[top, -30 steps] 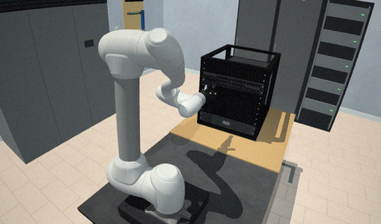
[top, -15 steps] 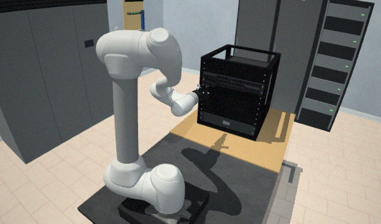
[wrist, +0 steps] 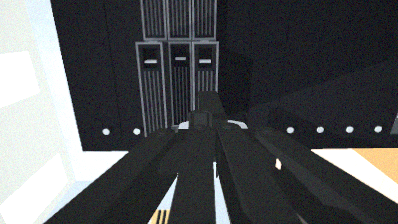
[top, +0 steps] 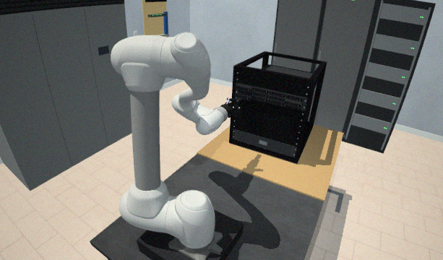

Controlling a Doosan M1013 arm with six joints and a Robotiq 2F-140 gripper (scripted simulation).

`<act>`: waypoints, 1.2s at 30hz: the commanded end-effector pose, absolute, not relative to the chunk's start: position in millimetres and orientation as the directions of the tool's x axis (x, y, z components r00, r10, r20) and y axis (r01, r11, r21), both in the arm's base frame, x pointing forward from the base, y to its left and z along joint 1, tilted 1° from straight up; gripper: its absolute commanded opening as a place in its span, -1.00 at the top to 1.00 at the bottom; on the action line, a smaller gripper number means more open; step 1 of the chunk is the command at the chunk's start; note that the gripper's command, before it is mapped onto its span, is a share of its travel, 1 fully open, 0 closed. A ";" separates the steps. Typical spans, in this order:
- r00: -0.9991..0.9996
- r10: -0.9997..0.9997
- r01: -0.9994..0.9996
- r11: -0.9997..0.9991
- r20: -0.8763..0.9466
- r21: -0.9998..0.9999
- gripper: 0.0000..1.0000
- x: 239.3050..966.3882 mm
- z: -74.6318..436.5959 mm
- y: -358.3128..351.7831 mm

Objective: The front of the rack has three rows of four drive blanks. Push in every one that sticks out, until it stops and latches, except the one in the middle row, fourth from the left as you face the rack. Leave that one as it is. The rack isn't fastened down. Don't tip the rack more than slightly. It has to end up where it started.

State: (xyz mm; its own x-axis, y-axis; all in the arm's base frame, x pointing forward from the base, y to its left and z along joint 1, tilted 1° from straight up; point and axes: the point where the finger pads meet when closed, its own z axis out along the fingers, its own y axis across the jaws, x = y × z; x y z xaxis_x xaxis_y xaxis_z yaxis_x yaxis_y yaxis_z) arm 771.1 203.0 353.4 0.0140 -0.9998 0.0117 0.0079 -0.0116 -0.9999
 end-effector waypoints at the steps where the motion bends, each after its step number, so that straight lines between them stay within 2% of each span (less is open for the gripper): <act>1: 0.014 -1.000 0.009 -0.011 0.011 -1.000 0.80 771.2 354.2 203.5; 9: 0.014 -1.000 0.009 -0.011 0.011 -1.000 0.80 772.5 354.1 203.8; 18: 0.014 -1.000 0.009 -0.011 0.011 -1.000 0.80 810.2 354.5 204.3; 36: 0.014 -1.000 0.009 -0.011 0.011 -1.000 0.80 810.4 354.5 204.3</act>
